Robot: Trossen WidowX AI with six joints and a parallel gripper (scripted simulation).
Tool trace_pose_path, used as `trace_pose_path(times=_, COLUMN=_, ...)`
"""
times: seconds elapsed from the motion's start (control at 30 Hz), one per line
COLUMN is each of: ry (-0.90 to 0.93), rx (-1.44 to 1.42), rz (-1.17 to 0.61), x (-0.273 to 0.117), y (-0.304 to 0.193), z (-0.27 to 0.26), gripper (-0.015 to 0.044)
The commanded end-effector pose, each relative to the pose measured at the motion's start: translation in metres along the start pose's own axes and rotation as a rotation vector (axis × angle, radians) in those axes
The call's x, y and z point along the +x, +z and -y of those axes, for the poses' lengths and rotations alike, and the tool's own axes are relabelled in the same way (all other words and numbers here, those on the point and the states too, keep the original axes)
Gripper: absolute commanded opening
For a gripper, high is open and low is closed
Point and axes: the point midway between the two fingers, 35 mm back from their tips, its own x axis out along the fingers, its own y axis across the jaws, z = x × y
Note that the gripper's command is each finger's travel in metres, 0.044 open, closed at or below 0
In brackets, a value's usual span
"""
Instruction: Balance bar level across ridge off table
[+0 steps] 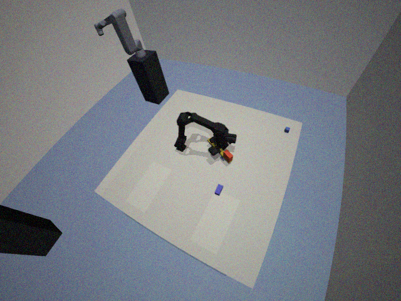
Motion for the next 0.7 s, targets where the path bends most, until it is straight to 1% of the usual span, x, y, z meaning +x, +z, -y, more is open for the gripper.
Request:
trace_pose_path(times=0.0, ry=-0.003, rx=-0.003, rz=-0.002, x=0.0001, y=-0.0003, z=0.0004, gripper=0.0)
trace_pose_path(times=0.67, ry=-0.003, rx=-0.003, rz=-0.002, x=0.0018, y=-0.0003, z=0.0004, gripper=0.0)
